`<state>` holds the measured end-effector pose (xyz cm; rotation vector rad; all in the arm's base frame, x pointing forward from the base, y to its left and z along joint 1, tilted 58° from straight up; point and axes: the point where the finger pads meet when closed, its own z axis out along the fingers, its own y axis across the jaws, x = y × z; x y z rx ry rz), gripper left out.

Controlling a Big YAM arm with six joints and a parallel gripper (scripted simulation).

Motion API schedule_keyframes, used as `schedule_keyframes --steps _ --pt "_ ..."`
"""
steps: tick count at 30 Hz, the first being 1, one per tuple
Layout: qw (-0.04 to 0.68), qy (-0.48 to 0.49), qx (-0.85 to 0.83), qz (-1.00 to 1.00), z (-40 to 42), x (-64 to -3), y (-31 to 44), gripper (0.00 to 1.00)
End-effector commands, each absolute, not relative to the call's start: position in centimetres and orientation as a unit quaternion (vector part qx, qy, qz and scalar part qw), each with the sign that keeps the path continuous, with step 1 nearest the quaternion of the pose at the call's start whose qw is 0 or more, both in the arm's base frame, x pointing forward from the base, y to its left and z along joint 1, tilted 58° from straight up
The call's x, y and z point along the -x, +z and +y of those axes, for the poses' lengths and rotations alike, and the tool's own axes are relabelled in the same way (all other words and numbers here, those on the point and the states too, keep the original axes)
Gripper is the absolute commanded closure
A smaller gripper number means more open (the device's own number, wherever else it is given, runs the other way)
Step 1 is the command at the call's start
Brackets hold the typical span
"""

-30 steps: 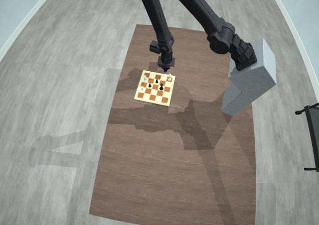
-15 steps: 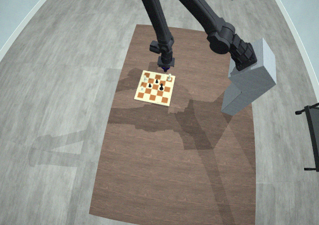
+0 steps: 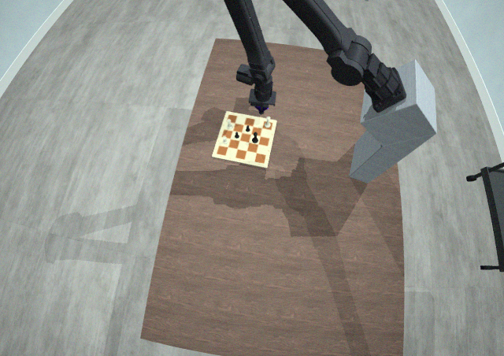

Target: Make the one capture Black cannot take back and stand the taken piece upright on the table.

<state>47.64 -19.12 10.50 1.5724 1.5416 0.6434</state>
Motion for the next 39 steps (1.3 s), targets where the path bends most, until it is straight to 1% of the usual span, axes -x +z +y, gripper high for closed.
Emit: schedule_keyframes --steps 1,35,36,38,39 --pt "0.404 0.255 -0.628 0.615 -18.69 -47.76 9.84 1.00" --pt "0.404 0.255 -0.628 0.615 -18.69 -47.76 9.84 1.00" --pt "0.404 0.255 -0.628 0.615 -18.69 -47.76 9.84 0.93" --pt "0.404 0.255 -0.628 0.615 -18.69 -47.76 9.84 0.93" --pt "0.404 0.255 -0.628 0.615 -18.69 -47.76 9.84 0.86"
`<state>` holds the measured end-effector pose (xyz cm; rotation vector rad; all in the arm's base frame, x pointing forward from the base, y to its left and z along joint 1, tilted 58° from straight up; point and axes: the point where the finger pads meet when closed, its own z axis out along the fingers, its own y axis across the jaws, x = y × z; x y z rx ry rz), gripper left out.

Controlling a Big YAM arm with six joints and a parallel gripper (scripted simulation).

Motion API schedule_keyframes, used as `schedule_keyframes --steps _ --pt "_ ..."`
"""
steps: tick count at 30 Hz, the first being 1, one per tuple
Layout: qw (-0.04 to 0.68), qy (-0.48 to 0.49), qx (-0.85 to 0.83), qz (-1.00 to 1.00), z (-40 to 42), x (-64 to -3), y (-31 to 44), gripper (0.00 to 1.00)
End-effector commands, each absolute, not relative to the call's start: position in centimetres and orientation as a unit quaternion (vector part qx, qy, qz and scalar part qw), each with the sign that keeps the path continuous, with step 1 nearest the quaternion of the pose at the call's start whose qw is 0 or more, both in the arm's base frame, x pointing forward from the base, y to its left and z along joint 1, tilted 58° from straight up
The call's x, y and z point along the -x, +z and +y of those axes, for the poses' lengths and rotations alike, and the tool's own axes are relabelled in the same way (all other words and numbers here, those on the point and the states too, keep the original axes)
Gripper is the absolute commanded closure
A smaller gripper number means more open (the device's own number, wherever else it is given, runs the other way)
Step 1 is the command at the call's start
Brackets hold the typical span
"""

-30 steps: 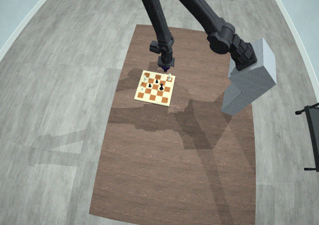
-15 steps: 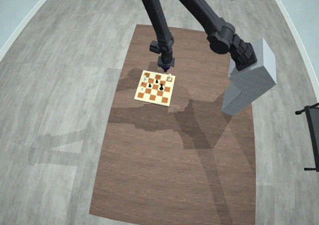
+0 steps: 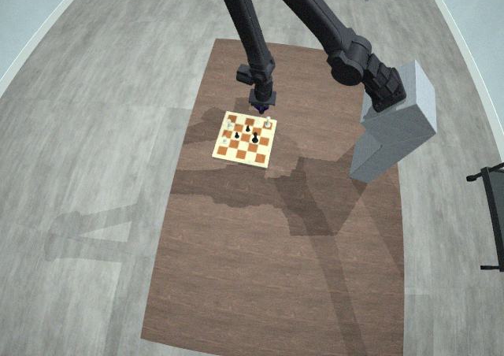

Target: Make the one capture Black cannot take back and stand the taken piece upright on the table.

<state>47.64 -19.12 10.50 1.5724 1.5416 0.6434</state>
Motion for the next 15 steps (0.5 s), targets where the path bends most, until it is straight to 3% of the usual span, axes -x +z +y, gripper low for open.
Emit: schedule_keyframes --steps 1,2,3,5,6,8,9,15 --pt "0.404 0.255 -0.628 0.615 -18.69 -47.76 9.84 0.86" --pt "0.404 0.255 -0.628 0.615 -18.69 -47.76 9.84 0.86" --pt "0.404 0.255 -0.628 0.615 -18.69 -47.76 9.84 0.79" --pt "0.404 0.255 -0.628 0.615 -18.69 -47.76 9.84 0.79" --pt "0.404 0.255 -0.628 0.615 -18.69 -47.76 9.84 0.72" --pt "0.404 0.255 -0.628 0.615 -18.69 -47.76 9.84 0.72" --pt "0.404 0.255 -0.628 0.615 -18.69 -47.76 9.84 0.65" --pt "0.404 0.255 -0.628 0.615 -18.69 -47.76 9.84 0.65"
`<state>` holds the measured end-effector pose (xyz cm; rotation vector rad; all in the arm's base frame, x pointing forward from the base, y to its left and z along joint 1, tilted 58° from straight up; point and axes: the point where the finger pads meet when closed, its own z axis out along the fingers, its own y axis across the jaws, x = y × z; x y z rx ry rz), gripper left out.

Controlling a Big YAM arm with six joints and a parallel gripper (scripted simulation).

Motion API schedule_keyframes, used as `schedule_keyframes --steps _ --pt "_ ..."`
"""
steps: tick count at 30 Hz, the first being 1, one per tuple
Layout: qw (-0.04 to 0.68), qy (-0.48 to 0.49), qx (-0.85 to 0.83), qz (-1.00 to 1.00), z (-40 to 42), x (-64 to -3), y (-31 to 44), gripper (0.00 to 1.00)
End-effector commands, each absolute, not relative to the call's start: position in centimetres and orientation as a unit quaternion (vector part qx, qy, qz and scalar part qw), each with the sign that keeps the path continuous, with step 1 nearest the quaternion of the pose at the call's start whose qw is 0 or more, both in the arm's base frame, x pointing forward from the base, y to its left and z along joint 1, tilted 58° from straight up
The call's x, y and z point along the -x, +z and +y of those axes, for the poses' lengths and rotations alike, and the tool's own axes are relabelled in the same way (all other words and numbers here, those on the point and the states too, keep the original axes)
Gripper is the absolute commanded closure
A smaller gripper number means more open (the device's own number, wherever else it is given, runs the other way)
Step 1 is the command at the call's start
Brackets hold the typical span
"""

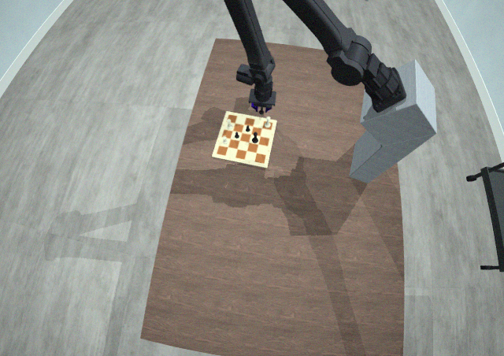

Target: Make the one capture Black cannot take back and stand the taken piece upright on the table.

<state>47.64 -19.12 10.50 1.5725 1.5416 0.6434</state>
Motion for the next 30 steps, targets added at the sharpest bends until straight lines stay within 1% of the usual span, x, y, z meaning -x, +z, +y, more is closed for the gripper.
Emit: schedule_keyframes --steps 1,6,14,30 --pt "0.404 0.255 -0.628 0.615 -18.7 -47.8 9.8 0.65" --pt "0.404 0.254 -0.628 0.615 -18.7 -47.7 9.9 0.65" --pt "0.412 0.251 -0.628 0.610 -19.1 -45.8 11.3 0.65" --pt "0.416 0.252 -0.625 0.611 -17.8 -40.3 15.3 0.65"
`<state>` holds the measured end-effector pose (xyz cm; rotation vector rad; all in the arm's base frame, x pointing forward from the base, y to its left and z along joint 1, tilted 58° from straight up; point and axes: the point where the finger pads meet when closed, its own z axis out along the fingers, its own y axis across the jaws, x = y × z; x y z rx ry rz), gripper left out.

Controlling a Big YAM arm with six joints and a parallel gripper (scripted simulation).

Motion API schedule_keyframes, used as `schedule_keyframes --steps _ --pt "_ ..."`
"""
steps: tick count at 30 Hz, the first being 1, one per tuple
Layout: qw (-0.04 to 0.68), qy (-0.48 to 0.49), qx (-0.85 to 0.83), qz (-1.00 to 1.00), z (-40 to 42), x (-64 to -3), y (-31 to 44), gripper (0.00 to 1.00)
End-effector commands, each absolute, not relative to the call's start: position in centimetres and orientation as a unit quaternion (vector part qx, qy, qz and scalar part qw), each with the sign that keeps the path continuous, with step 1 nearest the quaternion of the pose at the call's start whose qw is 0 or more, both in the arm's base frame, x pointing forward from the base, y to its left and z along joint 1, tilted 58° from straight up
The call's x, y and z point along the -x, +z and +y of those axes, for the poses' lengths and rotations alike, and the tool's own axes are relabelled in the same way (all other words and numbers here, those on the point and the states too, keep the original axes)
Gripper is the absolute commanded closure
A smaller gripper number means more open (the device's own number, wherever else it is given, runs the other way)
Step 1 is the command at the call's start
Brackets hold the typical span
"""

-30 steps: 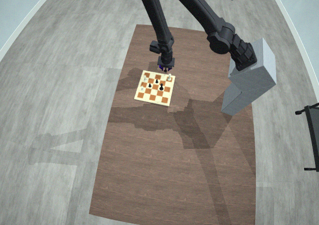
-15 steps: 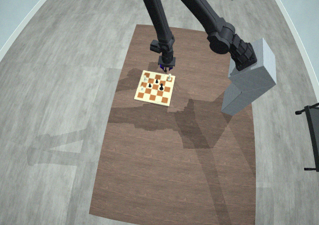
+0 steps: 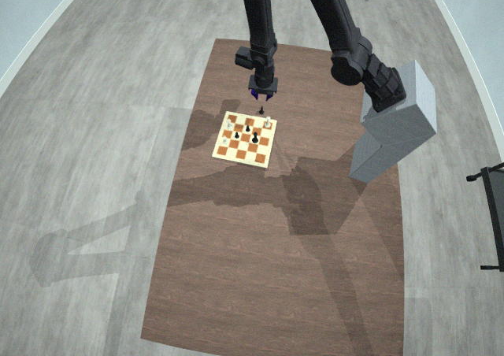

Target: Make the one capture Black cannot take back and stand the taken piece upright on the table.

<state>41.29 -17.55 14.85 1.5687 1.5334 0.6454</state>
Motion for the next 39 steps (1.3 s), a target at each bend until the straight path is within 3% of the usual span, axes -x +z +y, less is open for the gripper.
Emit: schedule_keyframes --steps 1,8,9,39 --pt "0.416 0.252 -0.625 0.611 -17.8 -40.3 15.3 0.65" --pt "0.417 0.254 -0.623 0.611 -17.5 -39.9 15.9 0.65" --pt "0.418 0.254 -0.623 0.611 -17.5 -40.0 16.0 0.00" --pt "0.426 0.218 -0.570 0.667 -16.1 -41.5 15.7 0.00"
